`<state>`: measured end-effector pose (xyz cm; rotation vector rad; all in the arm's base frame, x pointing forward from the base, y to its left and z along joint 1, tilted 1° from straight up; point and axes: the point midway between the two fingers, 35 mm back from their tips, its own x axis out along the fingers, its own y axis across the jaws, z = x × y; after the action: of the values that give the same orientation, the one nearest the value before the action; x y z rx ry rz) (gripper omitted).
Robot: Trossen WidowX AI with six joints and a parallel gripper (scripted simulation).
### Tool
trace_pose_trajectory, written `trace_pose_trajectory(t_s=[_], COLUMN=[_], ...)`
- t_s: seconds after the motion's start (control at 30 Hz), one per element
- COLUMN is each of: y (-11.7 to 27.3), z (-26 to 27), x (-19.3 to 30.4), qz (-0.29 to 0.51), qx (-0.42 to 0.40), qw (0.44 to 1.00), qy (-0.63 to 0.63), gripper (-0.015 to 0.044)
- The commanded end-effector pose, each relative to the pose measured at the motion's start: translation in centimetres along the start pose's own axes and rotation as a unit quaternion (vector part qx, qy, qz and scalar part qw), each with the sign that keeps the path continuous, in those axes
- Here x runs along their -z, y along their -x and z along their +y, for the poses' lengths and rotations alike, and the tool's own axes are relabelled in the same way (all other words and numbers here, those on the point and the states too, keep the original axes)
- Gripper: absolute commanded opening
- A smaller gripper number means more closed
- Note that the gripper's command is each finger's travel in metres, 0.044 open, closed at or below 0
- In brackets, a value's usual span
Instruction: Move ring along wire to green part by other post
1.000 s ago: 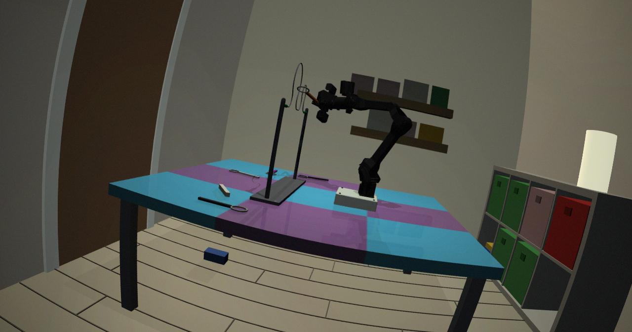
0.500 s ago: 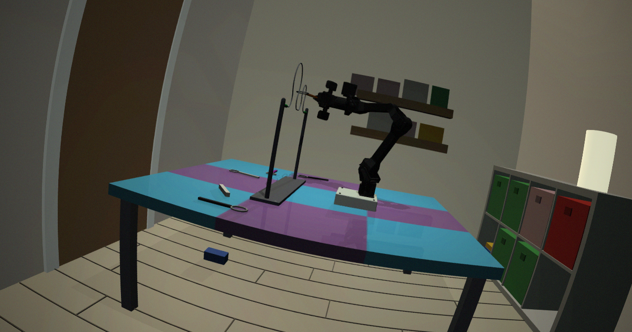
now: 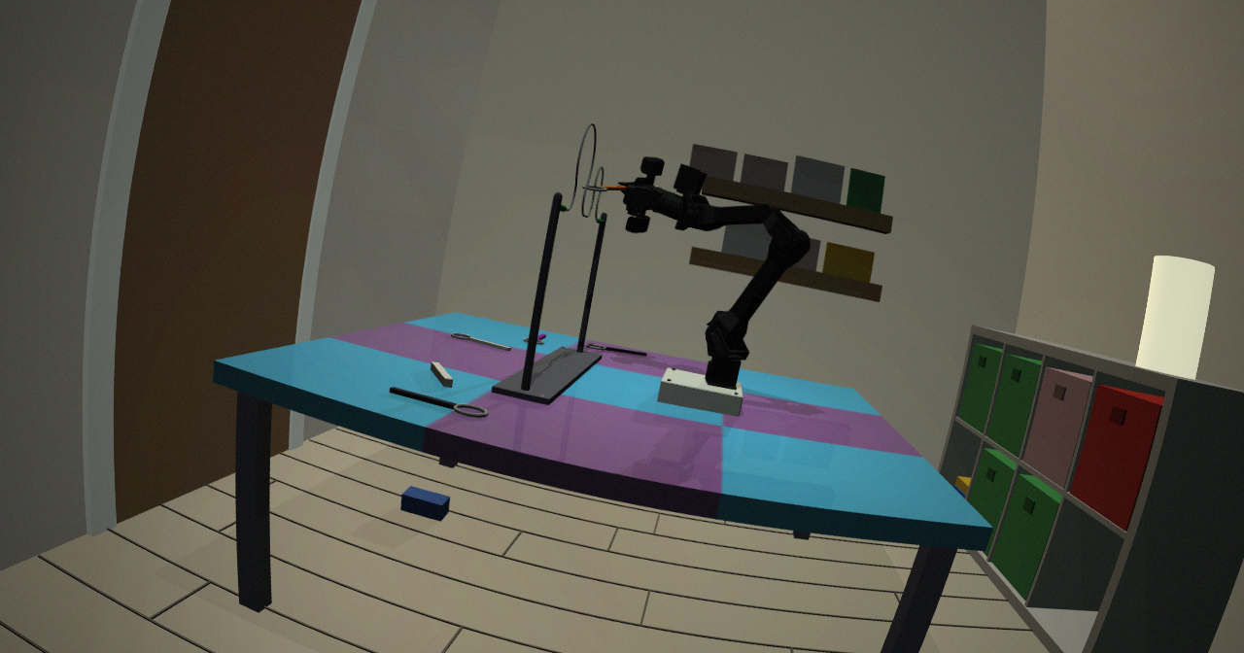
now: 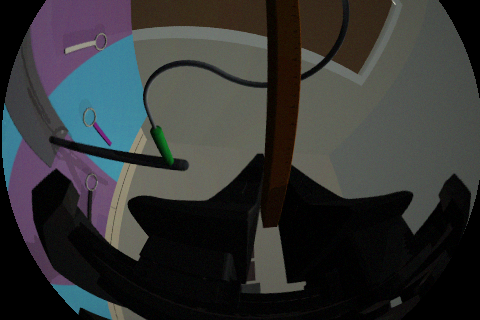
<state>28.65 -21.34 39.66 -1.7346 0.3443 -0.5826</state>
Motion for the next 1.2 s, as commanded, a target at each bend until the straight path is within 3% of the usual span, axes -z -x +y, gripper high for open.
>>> trace_pose_trajectory(t_s=[0.0, 0.43, 1.17], y=[0.0, 0.0, 1.5], z=[0.2, 1.9, 8.5], x=[0.0, 0.2, -1.1], qz=[-0.003, -0.001, 0.022], qx=[0.007, 0.001, -0.102], qw=[1.0, 1.0, 0.976], qy=[0.015, -0.001, -0.19], gripper=[-0.015, -0.015, -0.015])
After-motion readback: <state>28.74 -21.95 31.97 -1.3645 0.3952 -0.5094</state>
